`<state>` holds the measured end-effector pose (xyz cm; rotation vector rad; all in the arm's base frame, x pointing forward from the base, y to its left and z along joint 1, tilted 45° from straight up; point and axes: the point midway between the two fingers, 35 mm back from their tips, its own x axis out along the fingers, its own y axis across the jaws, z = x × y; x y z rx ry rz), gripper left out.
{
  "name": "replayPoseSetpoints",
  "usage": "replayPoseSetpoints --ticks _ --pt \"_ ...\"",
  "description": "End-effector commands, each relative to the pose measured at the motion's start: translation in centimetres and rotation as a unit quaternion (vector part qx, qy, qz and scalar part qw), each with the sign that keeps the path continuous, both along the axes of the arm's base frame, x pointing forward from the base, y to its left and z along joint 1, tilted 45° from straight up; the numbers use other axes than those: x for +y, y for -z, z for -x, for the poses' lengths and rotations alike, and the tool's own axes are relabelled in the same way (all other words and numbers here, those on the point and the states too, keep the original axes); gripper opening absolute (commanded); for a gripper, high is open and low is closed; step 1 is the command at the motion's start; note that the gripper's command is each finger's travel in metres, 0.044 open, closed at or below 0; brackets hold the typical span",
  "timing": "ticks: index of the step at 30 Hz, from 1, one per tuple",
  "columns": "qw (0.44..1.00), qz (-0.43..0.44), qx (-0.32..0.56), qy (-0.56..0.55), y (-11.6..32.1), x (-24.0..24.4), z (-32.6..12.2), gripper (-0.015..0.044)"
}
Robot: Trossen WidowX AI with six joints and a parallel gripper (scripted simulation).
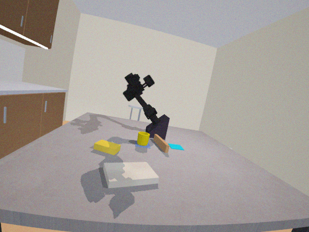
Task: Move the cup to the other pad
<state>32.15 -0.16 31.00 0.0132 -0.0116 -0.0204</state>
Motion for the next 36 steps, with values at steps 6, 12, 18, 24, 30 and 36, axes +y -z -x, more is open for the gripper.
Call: replayPoseSetpoints --ticks 6,12,18,24,30,36 --pt "0.957 0.133 0.253 0.058 9.7 -1.9 -1.9 0.0242" --pt "0.802 0.312 0.506 0.048 17.9 -4.0 1.0 0.0167" --pt "0.518 0.492 0.699 -0.044 21.1 -6.4 6.0 0.0167" --pt "0.434 0.527 0.727 -0.077 21.1 -6.9 7.4 0.0167" --pt "0.434 0.527 0.727 -0.077 21.1 -6.9 7.4 0.0167" --pt "0.434 0.527 0.727 -0.077 21.1 -6.9 7.7 0.0167"
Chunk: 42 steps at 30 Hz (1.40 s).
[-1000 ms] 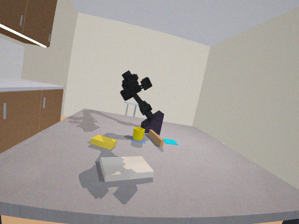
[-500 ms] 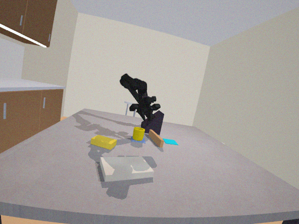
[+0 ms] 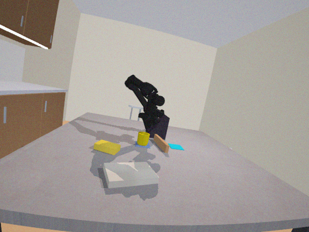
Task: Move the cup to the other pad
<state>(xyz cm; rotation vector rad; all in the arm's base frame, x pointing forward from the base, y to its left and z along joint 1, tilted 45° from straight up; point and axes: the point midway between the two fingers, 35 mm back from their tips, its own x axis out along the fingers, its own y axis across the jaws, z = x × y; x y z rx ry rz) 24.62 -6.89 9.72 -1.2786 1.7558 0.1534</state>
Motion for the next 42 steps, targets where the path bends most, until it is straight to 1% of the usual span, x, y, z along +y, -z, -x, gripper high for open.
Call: replayPoseSetpoints --ticks 1,9,42 --pt "1.000 0.011 0.021 -0.010 -0.2 -0.1 0.2 0.0167" --pt "1.000 0.010 0.021 -0.010 0.1 -0.4 0.1 0.0167" --pt "1.000 0.011 0.021 -0.010 3.8 -4.2 0.4 0.0167"
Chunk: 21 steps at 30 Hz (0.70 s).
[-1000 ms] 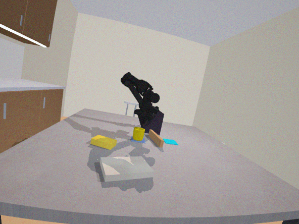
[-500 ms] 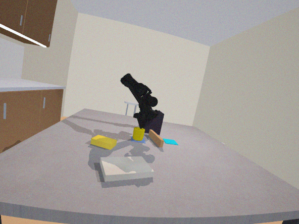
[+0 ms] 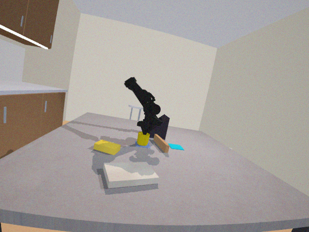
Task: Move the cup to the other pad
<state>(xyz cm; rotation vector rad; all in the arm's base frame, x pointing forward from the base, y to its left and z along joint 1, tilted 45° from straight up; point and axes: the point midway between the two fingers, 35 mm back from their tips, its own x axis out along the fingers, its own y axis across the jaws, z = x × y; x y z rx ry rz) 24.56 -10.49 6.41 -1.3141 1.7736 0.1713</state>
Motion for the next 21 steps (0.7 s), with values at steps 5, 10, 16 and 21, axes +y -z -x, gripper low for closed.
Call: replayPoseSetpoints --ticks 5,10,16,21 --pt "1.000 0.004 0.005 0.001 0.85 -0.99 0.44 0.0167" --pt "1.000 0.004 0.005 0.001 0.85 -0.99 0.44 0.0167" --pt "1.000 0.001 0.002 0.001 0.76 -0.83 0.29 0.0153" --pt "1.000 0.001 0.002 0.001 0.76 -0.83 0.29 0.0120"
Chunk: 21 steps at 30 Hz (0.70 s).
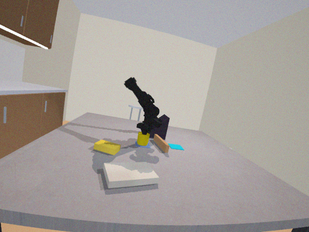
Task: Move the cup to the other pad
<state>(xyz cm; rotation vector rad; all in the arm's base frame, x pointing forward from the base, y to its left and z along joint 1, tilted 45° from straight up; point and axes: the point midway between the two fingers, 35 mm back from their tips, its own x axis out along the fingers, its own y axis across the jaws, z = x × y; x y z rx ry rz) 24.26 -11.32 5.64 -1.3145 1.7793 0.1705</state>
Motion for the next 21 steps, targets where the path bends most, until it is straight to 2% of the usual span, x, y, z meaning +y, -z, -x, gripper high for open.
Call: replayPoseSetpoints --ticks 1,18,21 --pt "1.000 0.000 0.000 0.000 -0.01 0.00 -0.01 0.0113" --pt "1.000 0.000 0.000 0.000 -0.01 0.00 -0.01 0.0000" --pt "1.000 0.000 0.000 0.000 -0.21 0.24 -0.08 0.0000"
